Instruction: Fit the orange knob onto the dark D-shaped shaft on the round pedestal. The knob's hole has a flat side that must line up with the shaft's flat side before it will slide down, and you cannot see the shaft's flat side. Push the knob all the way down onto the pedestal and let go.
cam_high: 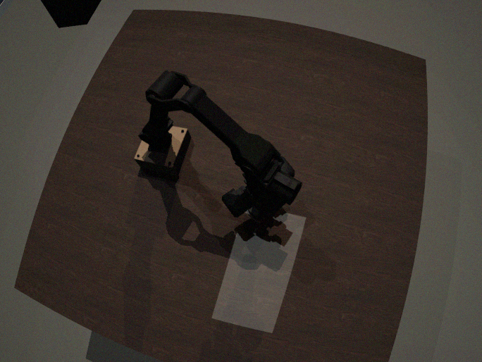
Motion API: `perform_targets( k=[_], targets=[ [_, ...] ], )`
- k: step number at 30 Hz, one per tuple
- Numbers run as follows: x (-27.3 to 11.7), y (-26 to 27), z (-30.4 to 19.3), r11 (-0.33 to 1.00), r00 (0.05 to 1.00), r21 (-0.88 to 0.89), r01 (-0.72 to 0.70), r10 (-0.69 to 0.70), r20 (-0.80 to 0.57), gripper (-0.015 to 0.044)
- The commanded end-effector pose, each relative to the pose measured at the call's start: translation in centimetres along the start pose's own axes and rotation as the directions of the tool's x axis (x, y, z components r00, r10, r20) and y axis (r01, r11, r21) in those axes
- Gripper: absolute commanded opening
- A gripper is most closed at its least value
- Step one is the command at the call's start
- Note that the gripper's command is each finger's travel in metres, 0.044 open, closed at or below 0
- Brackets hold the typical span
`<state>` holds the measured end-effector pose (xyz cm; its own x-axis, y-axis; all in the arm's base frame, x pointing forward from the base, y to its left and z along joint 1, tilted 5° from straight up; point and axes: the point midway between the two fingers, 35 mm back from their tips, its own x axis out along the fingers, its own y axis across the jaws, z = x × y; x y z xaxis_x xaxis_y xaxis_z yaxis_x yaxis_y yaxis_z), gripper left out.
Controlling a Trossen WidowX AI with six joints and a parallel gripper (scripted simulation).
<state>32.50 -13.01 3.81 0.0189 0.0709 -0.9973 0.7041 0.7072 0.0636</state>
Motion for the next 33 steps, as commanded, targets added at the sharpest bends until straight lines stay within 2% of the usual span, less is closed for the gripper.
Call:
perform_targets(
  k=[1, 5, 33],
  targets=[
    [-0.46, -0.02, -0.08, 0.997, 1.000, 0.075, 0.000, 0.000, 0.007, 0.0000],
    [-0.58, 0.01, -0.07, 0.980, 1.000, 0.197, -0.001, 0.000, 0.007, 0.0000],
    [-0.17, 0.09, 0.32, 0.980, 1.000, 0.197, -0.001, 0.000, 0.007, 0.0000]
  ],
)
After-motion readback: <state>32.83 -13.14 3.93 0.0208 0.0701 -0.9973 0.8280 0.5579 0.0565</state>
